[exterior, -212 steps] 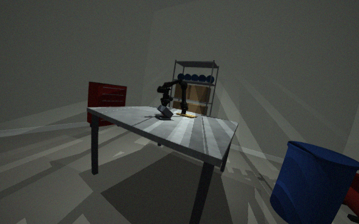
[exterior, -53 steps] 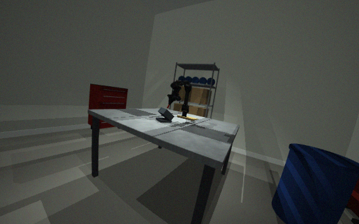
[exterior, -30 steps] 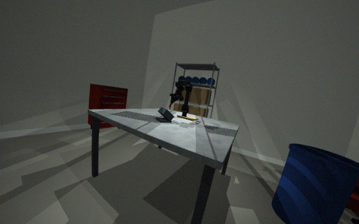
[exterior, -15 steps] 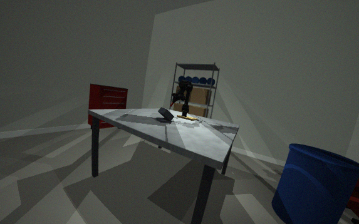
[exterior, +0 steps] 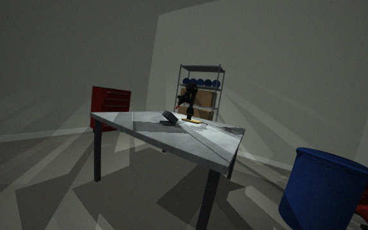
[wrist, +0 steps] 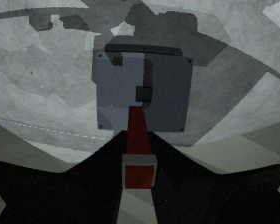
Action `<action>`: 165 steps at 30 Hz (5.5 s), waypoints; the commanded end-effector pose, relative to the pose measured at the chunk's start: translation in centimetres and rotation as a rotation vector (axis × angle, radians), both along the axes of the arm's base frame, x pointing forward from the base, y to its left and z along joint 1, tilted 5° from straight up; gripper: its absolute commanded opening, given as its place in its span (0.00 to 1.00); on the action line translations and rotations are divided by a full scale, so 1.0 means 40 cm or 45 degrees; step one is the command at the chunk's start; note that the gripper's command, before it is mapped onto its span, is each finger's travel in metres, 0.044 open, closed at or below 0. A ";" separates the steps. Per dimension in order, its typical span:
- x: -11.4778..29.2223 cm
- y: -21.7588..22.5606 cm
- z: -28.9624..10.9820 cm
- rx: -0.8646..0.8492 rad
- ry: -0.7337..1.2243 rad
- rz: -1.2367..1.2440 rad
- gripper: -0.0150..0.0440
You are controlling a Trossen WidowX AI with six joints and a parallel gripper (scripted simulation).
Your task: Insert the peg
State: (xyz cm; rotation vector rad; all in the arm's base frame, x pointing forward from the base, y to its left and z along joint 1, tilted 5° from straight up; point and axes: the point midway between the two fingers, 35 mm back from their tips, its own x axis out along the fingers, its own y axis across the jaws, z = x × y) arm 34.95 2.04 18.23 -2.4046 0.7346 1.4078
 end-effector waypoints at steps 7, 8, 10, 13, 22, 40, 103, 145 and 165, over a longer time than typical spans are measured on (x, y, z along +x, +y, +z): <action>0.023 -0.002 -0.040 -0.008 -0.018 0.004 0.25; 0.026 -0.003 -0.044 -0.008 -0.021 0.005 0.25; 0.031 -0.003 -0.052 -0.009 -0.026 0.006 0.25; 0.038 -0.005 -0.064 -0.010 -0.034 0.009 0.25; 0.054 -0.008 -0.094 -0.014 -0.054 0.014 0.25; 0.072 -0.016 -0.121 -0.016 -0.060 0.016 0.25; 0.085 -0.030 -0.161 -0.017 -0.076 0.012 0.25; 0.106 -0.042 -0.195 -0.017 -0.077 0.012 0.25; 0.114 -0.048 -0.213 -0.017 -0.077 0.012 0.25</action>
